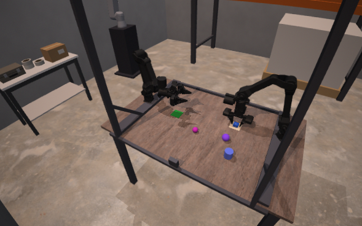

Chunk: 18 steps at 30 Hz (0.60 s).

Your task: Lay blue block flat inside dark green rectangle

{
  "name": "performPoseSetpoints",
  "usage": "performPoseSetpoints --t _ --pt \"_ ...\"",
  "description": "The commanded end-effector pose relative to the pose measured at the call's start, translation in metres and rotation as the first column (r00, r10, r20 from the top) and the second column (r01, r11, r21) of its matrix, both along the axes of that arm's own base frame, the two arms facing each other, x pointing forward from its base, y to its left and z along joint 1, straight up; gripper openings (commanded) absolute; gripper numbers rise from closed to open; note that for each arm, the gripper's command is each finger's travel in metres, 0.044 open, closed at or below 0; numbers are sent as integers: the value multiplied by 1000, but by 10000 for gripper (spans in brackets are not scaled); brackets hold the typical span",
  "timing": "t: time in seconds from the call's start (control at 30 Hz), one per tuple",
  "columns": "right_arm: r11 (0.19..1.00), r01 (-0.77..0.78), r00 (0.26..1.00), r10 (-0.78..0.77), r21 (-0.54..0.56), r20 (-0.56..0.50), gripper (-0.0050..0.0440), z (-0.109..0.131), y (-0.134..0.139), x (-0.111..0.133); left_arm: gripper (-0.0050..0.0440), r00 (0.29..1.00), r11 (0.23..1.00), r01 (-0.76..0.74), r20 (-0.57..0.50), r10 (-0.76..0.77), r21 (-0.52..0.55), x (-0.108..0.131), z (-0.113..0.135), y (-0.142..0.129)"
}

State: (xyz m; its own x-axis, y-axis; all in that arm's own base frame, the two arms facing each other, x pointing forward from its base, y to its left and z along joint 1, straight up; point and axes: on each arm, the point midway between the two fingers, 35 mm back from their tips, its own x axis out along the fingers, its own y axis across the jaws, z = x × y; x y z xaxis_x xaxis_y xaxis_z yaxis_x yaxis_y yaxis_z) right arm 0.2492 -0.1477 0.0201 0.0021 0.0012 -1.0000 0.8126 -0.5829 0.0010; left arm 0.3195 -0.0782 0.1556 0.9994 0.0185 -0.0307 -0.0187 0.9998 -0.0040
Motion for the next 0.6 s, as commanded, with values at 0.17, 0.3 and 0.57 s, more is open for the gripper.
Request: performPoseSetpoints --t 0.17,0.3,0.57 --pt "1000 1 1000 -1 -5 -3 180 -1 0 0 440 1000 1000 -1 15 1 -5 1 5 -1" --pt "1000 0 1000 0 -13 16 160 4 -2 3 440 1000 1000 -1 15 1 -5 1 5 -1" --pt "1000 0 1000 0 -13 16 113 4 -2 3 440 1000 1000 -1 15 1 -5 1 5 -1"
